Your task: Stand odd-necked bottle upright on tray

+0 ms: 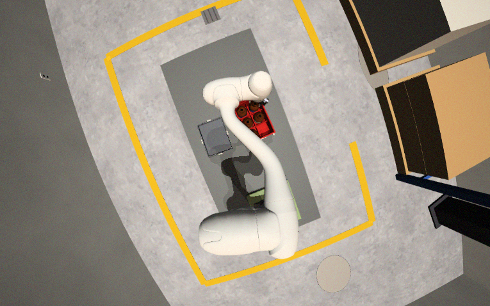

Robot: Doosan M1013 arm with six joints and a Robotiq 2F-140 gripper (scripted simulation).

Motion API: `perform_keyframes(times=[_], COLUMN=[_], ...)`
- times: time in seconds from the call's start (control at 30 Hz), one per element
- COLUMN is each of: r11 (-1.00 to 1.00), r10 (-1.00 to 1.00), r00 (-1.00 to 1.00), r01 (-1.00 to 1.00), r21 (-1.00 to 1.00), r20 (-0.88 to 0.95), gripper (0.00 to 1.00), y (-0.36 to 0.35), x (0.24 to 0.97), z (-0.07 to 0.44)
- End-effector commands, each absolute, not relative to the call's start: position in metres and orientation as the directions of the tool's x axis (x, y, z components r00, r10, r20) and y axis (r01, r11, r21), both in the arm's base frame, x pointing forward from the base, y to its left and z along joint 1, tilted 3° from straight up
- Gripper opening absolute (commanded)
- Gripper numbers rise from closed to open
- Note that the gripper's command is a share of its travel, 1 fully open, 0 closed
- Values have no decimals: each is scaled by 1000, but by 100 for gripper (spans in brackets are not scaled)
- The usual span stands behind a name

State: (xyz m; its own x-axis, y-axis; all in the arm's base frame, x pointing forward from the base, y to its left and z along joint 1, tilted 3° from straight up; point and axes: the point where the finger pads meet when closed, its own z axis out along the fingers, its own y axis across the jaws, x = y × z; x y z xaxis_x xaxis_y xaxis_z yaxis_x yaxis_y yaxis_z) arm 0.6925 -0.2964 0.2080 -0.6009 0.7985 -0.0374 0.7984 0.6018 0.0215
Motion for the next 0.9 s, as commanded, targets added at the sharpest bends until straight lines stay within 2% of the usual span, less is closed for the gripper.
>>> perform_keyframes(times=[0.0, 0.87], r11=[603, 603], r10=[798, 798], r00=[-602, -602], r01=[797, 797], r21=[24, 24], r20=[-39, -39], gripper=[38, 38], y=[-299, -299], x=[695, 696], z=[204, 177])
